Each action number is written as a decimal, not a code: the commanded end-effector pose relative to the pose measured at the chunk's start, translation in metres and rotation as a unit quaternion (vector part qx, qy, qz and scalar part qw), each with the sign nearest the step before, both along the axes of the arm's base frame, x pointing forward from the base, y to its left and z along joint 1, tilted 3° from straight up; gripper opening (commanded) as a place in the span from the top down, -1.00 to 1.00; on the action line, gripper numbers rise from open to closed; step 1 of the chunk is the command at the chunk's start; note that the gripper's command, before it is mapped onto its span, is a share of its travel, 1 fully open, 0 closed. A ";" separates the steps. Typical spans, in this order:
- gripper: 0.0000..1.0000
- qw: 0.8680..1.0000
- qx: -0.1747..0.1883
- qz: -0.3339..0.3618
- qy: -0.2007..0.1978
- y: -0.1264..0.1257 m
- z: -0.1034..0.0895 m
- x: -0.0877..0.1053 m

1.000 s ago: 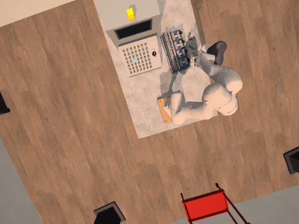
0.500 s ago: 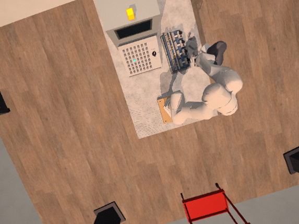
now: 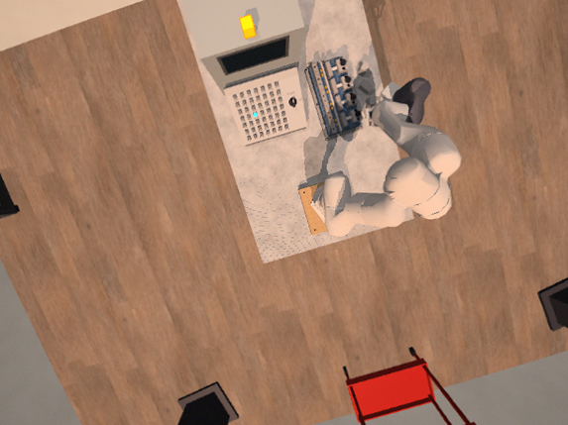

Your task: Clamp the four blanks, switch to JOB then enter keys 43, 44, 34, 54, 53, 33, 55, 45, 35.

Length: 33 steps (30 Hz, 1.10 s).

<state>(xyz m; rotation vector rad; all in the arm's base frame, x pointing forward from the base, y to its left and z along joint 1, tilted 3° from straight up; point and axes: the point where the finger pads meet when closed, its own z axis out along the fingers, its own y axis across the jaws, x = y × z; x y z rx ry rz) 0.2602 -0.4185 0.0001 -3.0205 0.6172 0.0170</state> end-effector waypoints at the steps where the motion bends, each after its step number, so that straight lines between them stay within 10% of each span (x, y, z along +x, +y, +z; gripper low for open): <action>1: 0.20 1.000 0.000 -0.004 -0.001 0.000 0.000 0.000; 33: 0.20 1.000 0.000 -0.004 -0.001 0.000 -0.003 0.000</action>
